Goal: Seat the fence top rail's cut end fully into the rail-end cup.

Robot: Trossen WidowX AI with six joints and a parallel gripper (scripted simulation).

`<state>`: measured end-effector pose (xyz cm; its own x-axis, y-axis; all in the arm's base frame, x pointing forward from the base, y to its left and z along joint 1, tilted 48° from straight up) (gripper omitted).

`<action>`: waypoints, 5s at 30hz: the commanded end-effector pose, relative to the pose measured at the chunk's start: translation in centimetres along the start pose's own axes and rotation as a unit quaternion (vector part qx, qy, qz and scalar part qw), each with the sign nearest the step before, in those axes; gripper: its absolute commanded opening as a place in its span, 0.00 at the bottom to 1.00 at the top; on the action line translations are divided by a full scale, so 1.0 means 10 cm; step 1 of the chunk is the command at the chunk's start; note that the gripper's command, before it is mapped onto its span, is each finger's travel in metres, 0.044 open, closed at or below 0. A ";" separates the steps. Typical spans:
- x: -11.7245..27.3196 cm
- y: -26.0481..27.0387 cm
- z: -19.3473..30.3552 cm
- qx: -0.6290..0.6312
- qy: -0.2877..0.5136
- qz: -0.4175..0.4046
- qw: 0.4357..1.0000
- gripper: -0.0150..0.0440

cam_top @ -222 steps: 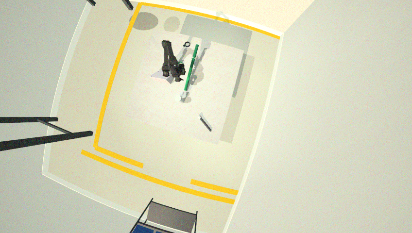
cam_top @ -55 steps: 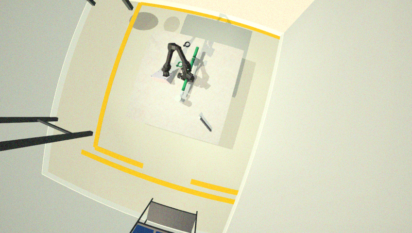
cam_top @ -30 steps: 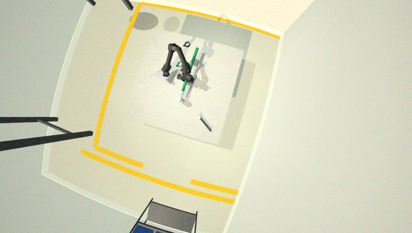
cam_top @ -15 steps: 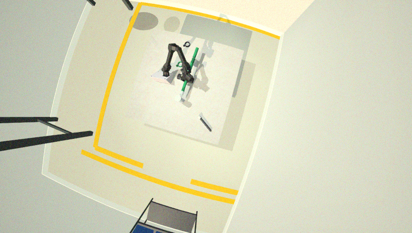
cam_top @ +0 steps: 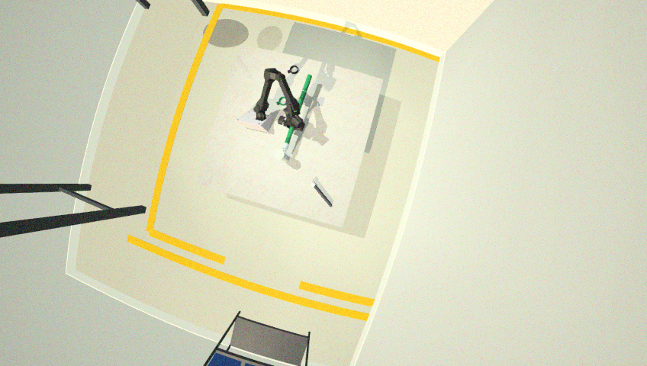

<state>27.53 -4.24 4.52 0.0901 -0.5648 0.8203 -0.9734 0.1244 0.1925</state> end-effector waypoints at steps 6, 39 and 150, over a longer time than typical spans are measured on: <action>0.01 0.00 0.01 0.000 0.001 0.001 1.000 0.25; 0.04 -0.01 0.05 0.000 0.006 0.002 1.000 0.25; 0.17 -0.07 0.23 0.000 -0.007 -0.016 1.000 0.92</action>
<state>27.59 -6.94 3.31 0.1286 -0.5849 0.8008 -0.9671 0.1049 0.2319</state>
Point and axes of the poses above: the point midway between the two fingers, 35 mm back from their tips, its own x axis back along the fingers, its own y axis across the jaws, z = x × y, the point moved 4 cm from there along x, back along the fingers, and after that the axes turned 13 degrees about -x, right-handed, at the moved point
